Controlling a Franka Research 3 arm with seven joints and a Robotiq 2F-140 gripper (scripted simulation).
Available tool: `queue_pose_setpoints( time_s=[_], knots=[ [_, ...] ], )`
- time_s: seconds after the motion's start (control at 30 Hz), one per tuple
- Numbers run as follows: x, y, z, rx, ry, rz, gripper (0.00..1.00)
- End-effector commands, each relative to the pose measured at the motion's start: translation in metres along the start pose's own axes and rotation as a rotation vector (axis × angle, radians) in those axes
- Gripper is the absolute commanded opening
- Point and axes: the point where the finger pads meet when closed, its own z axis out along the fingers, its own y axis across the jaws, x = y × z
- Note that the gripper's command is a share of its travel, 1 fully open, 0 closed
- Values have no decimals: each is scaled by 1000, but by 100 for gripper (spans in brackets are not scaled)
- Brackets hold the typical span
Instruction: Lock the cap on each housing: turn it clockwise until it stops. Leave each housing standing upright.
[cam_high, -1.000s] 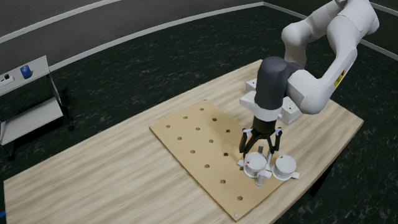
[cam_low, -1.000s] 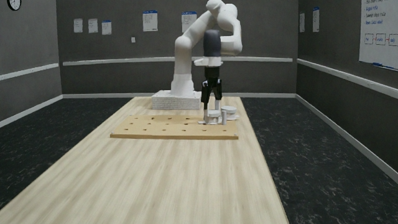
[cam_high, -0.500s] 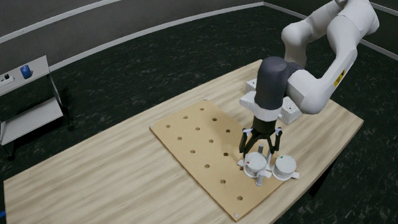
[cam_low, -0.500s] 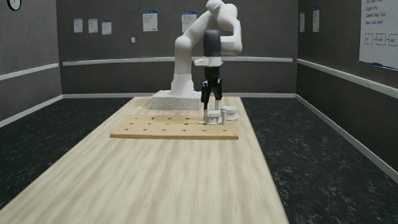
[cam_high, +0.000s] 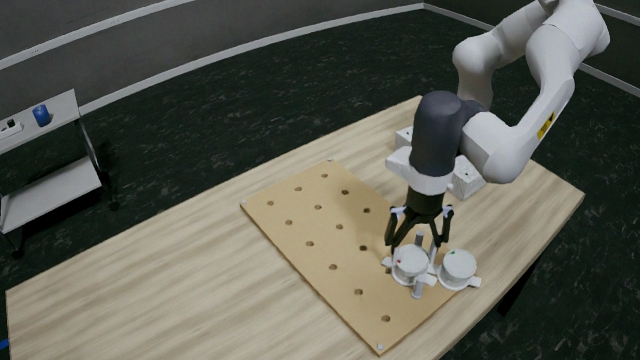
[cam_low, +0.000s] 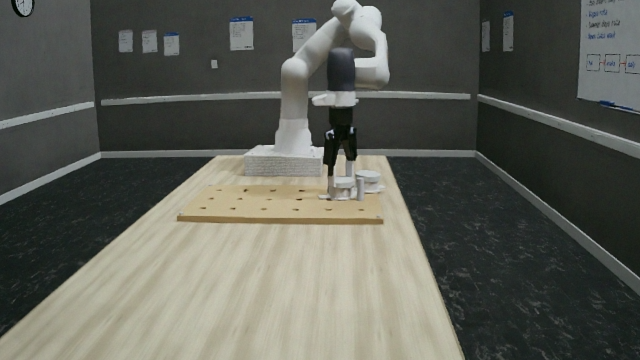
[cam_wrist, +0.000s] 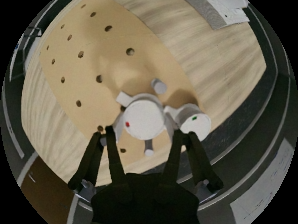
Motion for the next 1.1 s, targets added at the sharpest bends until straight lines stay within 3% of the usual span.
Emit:
queue_pose_setpoints(
  time_s=[0.0, 0.7, 1.07],
  knots=[
    [-1, -1, 0, 2, -2, -4, 10],
    [-1, -1, 0, 2, -2, 5, 10],
    [-1, -1, 0, 2, -2, 226, 10]
  ],
)
